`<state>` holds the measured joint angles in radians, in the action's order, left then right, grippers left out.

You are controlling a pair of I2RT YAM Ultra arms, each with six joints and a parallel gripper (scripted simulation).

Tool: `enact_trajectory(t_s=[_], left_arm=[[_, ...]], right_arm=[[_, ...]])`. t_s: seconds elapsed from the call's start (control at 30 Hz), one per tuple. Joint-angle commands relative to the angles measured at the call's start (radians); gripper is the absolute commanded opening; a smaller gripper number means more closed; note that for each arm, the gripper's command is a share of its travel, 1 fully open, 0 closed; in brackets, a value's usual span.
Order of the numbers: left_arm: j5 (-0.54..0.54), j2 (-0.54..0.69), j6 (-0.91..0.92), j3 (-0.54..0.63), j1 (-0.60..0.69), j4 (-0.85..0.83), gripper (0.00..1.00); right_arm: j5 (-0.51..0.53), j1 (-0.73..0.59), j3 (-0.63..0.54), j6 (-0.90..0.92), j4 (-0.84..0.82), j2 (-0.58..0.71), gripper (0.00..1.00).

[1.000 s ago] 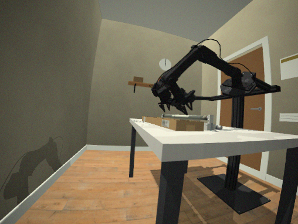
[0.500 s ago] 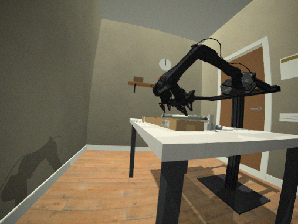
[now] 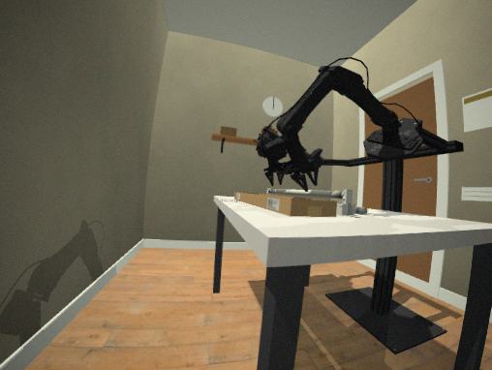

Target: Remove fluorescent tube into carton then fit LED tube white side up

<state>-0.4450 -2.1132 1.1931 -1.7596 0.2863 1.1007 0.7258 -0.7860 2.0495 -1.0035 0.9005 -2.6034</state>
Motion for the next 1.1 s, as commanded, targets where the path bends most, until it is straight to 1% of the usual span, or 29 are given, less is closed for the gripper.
enact_trajectory(t_s=[0.0,0.13,0.23,0.27,0.4,0.73,0.8,0.83,1.07], left_arm=[[-0.014,0.055,0.029,0.053,0.035,-0.088,0.49],[-0.038,0.098,0.050,0.138,0.045,-0.193,0.49],[-0.033,0.100,0.051,0.141,0.041,-0.193,0.49],[-0.029,0.109,0.055,0.159,0.045,-0.198,0.49],[-0.050,0.139,0.067,0.222,0.053,-0.268,0.49],[-0.110,0.257,0.123,0.453,0.077,-0.532,0.49],[-0.110,0.257,0.123,0.453,0.077,-0.532,0.49],[-0.113,0.273,0.133,0.486,0.079,-0.570,0.49],[-0.160,0.367,0.171,0.674,0.099,-0.775,0.49]], right_arm=[[0.031,-0.041,-0.060,-0.043,-0.130,0.047,0.49],[0.066,-0.055,-0.143,-0.080,-0.254,0.073,0.49],[0.060,-0.048,-0.154,-0.084,-0.261,0.084,0.49],[0.053,-0.053,-0.185,-0.097,-0.285,0.090,0.49],[0.082,-0.065,-0.249,-0.121,-0.377,0.109,0.49],[0.165,-0.097,-0.489,-0.224,-0.699,0.174,0.49],[0.165,-0.097,-0.489,-0.224,-0.699,0.174,0.49],[0.168,-0.100,-0.530,-0.248,-0.758,0.187,0.49],[0.237,-0.127,-0.723,-0.314,-0.998,0.248,0.49]])
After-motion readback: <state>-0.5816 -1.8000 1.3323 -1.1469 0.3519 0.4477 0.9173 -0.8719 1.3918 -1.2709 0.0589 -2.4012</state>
